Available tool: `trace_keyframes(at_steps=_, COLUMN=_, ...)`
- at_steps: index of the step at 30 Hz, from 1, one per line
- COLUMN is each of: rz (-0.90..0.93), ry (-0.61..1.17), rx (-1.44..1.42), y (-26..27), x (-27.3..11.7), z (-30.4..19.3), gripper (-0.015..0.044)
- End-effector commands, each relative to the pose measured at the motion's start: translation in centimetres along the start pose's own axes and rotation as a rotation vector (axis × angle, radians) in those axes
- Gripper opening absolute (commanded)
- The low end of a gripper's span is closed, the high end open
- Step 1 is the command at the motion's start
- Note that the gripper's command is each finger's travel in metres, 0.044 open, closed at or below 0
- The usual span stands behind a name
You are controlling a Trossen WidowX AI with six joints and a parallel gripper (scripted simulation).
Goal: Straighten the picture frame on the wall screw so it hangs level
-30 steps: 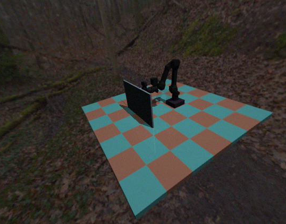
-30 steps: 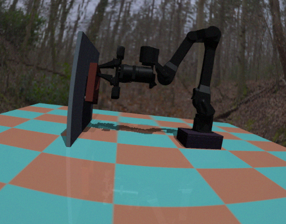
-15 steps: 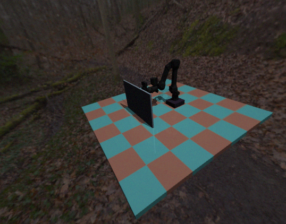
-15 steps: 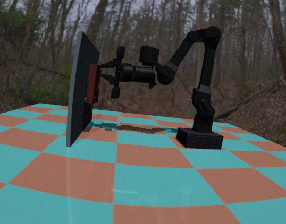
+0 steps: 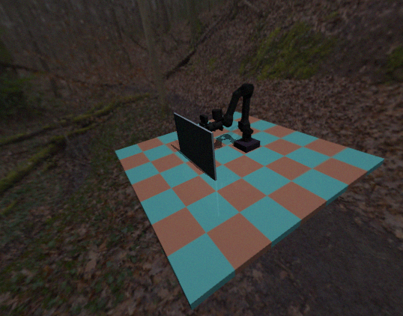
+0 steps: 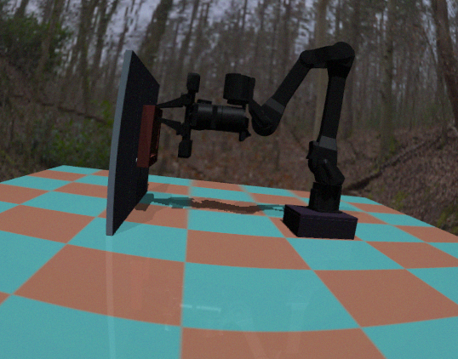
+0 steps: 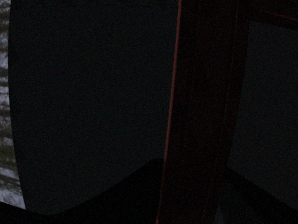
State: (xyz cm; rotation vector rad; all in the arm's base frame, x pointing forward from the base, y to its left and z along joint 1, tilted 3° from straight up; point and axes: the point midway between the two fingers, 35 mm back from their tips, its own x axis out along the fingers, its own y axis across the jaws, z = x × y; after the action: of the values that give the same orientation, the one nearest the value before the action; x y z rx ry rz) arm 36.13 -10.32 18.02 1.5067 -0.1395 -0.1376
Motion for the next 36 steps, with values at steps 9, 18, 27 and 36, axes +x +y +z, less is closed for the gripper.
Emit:
trace_keyframes(at_steps=9, rz=0.0, ry=0.0, rx=0.003, y=0.0, x=0.0, z=0.0, gripper=0.026)
trace_keyframes(at_steps=18, rz=0.001, ry=0.0, rx=0.069, y=0.6, x=-4.5, z=0.3, gripper=0.026)
trace_keyframes(at_steps=27, rz=0.002, ry=-0.001, rx=0.159, y=-0.7, x=-10.0, z=0.0, gripper=0.026)
trace_keyframes(at_steps=36, rz=-0.003, ry=-0.006, rx=0.141, y=1.6, x=-12.5, z=2.7, gripper=0.026)
